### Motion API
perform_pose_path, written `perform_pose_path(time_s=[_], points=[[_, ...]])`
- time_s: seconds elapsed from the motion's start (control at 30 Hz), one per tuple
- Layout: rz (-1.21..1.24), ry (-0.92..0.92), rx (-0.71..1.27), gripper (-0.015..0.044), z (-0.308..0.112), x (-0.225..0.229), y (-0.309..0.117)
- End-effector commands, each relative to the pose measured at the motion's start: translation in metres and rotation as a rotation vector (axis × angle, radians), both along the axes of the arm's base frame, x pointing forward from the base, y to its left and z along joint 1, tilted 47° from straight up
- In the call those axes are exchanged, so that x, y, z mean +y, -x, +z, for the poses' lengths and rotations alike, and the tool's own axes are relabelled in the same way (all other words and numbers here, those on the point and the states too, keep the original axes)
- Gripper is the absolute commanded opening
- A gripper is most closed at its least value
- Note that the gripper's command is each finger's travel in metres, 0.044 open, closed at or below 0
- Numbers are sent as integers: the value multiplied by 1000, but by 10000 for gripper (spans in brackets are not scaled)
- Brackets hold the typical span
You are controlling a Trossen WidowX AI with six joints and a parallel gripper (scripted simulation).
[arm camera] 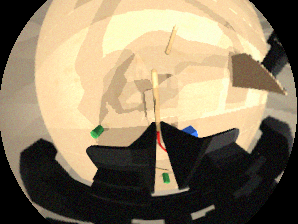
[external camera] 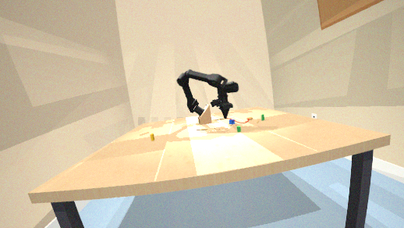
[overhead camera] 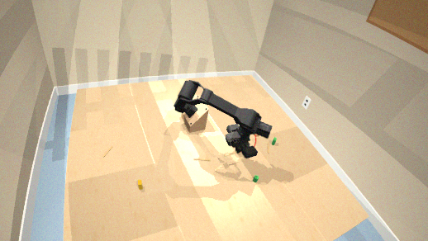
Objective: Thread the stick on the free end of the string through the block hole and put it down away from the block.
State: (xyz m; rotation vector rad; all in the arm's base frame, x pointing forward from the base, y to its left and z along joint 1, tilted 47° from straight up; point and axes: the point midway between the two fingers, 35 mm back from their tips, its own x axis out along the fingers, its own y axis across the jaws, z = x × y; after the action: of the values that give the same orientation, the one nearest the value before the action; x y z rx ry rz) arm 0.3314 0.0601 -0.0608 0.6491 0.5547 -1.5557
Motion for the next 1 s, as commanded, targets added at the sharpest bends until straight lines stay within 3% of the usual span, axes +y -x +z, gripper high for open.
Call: perform_pose_path(time_s=[0.0, 0.97], points=[[40, -9, 40, 0, -2, 4, 5], [306, -37, 309, 0, -10, 22, 39]])
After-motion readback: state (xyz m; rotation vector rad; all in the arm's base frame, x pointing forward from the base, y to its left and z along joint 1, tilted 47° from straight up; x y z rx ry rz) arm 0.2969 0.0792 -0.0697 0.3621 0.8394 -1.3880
